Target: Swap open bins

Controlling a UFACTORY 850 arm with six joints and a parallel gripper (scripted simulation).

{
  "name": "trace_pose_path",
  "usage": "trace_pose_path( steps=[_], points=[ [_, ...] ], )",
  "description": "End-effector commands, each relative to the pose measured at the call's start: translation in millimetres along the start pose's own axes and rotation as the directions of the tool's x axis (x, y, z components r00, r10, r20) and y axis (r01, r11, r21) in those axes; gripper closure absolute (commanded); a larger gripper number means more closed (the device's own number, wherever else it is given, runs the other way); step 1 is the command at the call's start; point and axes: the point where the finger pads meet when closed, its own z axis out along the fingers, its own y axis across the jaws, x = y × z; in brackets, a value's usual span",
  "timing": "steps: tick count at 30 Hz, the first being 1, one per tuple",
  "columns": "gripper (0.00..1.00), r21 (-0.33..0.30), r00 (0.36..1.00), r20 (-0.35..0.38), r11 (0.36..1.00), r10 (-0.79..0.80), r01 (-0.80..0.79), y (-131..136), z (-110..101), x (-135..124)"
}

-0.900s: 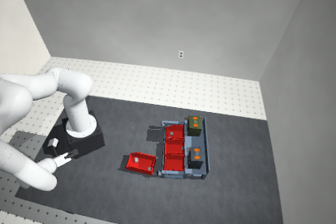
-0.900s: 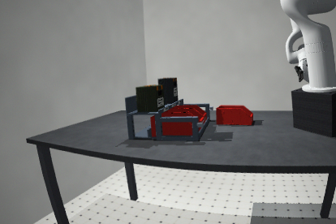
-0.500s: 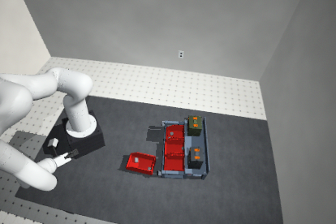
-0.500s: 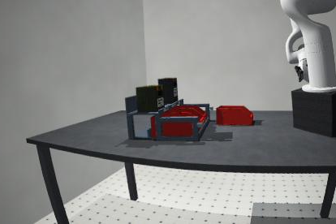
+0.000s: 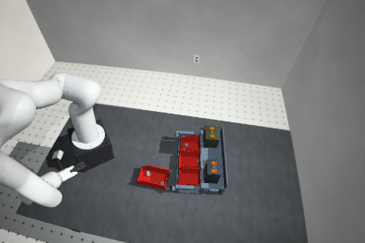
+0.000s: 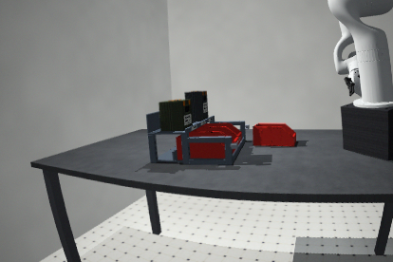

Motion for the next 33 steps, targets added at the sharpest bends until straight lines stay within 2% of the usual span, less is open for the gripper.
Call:
trace_pose_path(
  steps=[1,7,14,22,24,33],
  points=[
    [0.0,0.01,1.0,0.001,1.0,-0.004,0.004,1,-1,-2],
    [0.0,0.03,1.0,0.001,0.999,-0.011,0.011,4,-2,-6],
    [0.0,0.09,0.999,0.001,0.995,-0.036,0.036,15,-6,-17],
    [0.0,0.199,0.996,0.001,0.976,-0.088,0.086,37,-11,-38],
    [0.0,0.199,0.996,0.001,0.976,-0.088,0.086,37,-11,-38],
    [0.0,0.356,0.983,-0.004,0.918,-0.186,0.175,79,-12,-68]
  ],
)
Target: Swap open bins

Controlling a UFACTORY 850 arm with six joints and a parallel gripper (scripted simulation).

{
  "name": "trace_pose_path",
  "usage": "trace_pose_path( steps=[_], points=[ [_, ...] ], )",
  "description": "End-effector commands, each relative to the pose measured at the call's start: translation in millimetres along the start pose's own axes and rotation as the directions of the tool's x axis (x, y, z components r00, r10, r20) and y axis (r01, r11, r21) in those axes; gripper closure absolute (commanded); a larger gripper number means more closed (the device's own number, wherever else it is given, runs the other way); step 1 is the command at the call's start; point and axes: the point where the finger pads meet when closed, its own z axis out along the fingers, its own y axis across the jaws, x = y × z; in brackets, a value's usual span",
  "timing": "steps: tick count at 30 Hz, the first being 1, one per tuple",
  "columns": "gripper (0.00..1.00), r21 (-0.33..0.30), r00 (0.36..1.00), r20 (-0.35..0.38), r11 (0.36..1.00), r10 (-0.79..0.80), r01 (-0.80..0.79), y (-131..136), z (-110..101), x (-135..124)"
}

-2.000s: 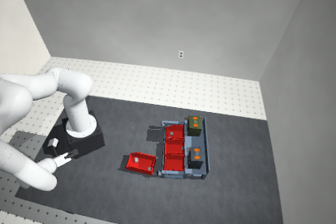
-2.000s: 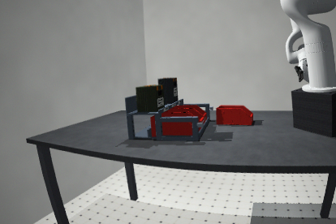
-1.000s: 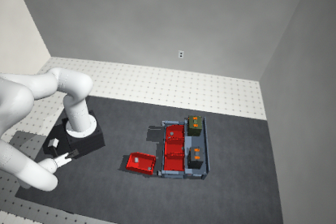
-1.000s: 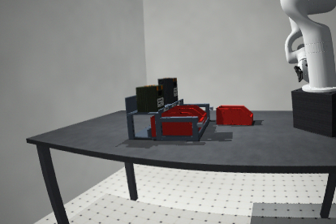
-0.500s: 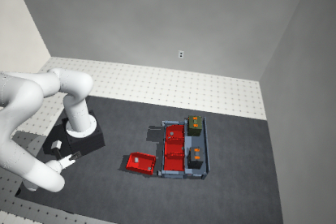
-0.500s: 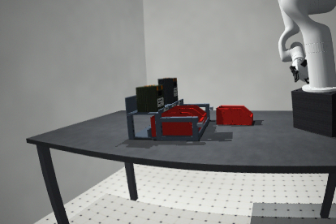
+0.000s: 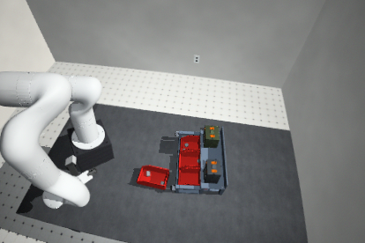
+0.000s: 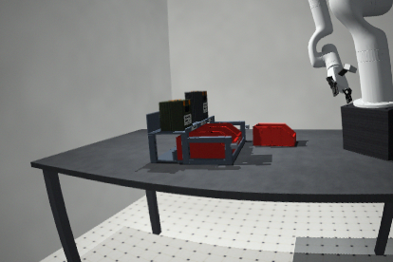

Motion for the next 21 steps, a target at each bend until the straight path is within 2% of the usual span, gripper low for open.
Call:
trace_pose_path(
  steps=[1,6,8,9,21],
  points=[
    [0.0,0.092,0.998,0.013,0.994,-0.055,0.054,22,-7,-21],
    [0.0,0.192,0.991,0.026,0.974,-0.131,0.124,53,-11,-43],
    [0.0,0.192,0.991,0.026,0.974,-0.131,0.124,53,-11,-43],
    [0.0,0.212,0.989,0.028,0.967,-0.148,0.139,60,-12,-48],
    [0.0,0.425,0.925,0.045,0.845,-0.377,0.323,162,-8,-89]
  ],
)
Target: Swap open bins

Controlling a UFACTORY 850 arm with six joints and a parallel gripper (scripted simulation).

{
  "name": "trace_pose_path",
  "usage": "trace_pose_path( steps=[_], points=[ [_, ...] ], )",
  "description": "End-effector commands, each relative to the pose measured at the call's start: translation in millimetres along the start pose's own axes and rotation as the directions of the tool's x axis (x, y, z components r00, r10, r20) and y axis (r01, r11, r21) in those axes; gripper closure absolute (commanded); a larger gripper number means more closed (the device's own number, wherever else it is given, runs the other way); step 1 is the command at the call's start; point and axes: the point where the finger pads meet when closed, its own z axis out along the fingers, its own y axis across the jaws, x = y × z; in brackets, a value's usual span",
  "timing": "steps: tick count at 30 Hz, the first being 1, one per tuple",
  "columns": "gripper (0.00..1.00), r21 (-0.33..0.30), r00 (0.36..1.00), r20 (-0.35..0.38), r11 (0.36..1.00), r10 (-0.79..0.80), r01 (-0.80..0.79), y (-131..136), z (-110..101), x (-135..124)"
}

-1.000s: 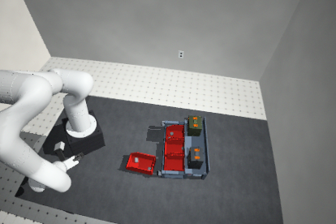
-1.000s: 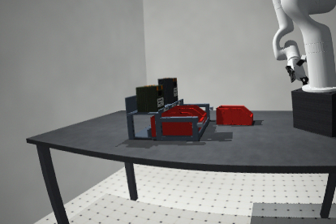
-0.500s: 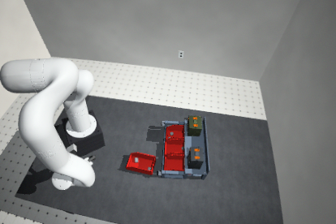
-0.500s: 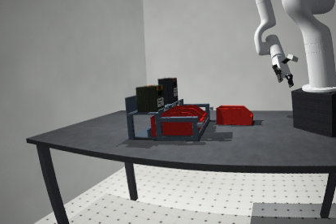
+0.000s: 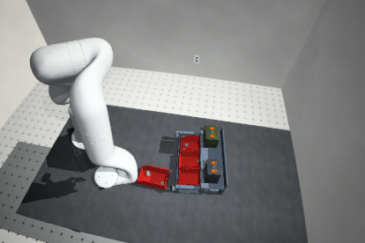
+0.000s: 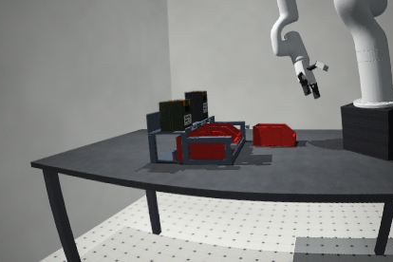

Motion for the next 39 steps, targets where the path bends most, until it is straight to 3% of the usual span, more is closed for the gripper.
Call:
trace_pose_path(
  steps=[1,4,19,21,33,39],
  points=[
    [0.0,0.088,0.995,0.04,0.992,-0.092,0.088,40,-9,-29],
    [0.0,0.104,0.993,0.048,0.989,-0.112,0.107,48,-11,-34],
    [0.0,0.278,0.909,0.144,0.898,-0.391,0.342,183,-23,-72],
    [0.0,0.278,0.909,0.144,0.898,-0.391,0.342,183,-23,-72],
    [0.0,0.343,0.826,0.188,0.824,-0.531,0.452,263,-23,-71],
    [0.0,0.354,0.806,0.197,0.807,-0.558,0.472,279,-23,-69]
  ],
)
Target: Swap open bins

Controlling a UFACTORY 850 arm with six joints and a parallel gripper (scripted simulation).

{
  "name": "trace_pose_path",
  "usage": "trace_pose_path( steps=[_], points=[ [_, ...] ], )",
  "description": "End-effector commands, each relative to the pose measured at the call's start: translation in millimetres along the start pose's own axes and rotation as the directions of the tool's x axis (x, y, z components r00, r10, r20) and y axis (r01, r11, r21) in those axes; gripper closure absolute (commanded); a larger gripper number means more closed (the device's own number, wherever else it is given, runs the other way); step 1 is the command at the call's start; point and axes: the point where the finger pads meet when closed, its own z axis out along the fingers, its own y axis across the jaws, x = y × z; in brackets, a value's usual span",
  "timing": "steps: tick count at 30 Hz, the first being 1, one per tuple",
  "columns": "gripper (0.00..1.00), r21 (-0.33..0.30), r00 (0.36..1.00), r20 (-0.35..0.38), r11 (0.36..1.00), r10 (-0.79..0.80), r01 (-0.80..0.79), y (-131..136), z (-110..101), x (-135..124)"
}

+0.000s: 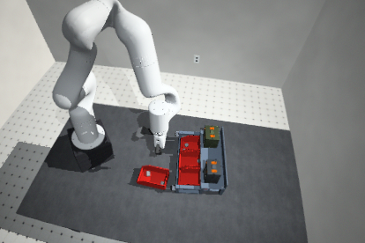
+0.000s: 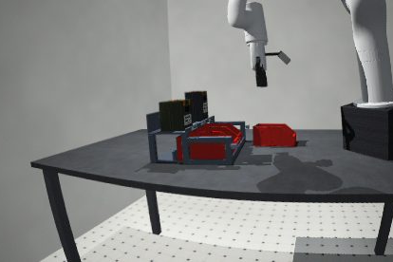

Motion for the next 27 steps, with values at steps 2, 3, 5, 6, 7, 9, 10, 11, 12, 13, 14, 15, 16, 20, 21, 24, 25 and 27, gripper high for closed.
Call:
trace_pose_path(
  steps=[2,3,5,6,7,9,10,11,12,13,14,15,16,20,21,24,25,27],
  points=[
    [0.0,0.007,1.0,0.019,1.0,-0.025,0.024,13,-4,-7],
    [0.0,0.008,0.999,0.022,1.0,-0.029,0.029,15,-4,-9],
    [0.0,0.01,0.999,0.027,0.999,-0.036,0.036,19,-5,-10],
    [0.0,0.01,0.999,0.03,0.999,-0.039,0.039,21,-6,-11],
    [0.0,0.011,0.999,0.031,0.999,-0.042,0.042,22,-6,-12],
    [0.0,0.012,0.998,0.034,0.999,-0.046,0.045,24,-6,-12],
    [0.0,0.012,0.998,0.035,0.999,-0.047,0.047,25,-7,-13],
    [0.0,0.012,0.998,0.036,0.999,-0.048,0.048,26,-7,-13],
    [0.0,0.012,0.998,0.036,0.999,-0.049,0.049,26,-7,-13],
    [0.0,0.013,0.998,0.037,0.999,-0.05,0.049,26,-7,-13],
    [0.0,0.013,0.998,0.037,0.999,-0.05,0.05,26,-7,-13],
    [0.0,0.013,0.998,0.037,0.999,-0.05,0.05,26,-7,-13],
    [0.0,0.013,0.998,0.037,0.999,-0.05,0.05,26,-7,-13],
    [0.0,0.013,0.998,0.037,0.999,-0.05,0.05,27,-7,-13],
    [0.0,0.013,0.998,0.037,0.999,-0.05,0.05,27,-7,-13],
    [0.0,0.013,0.998,0.037,0.999,-0.05,0.05,27,-7,-13],
    [0.0,0.013,0.998,0.037,0.999,-0.05,0.05,27,-7,-13],
    [0.0,0.013,0.998,0.037,0.999,-0.05,0.05,27,-7,-13]
  ],
)
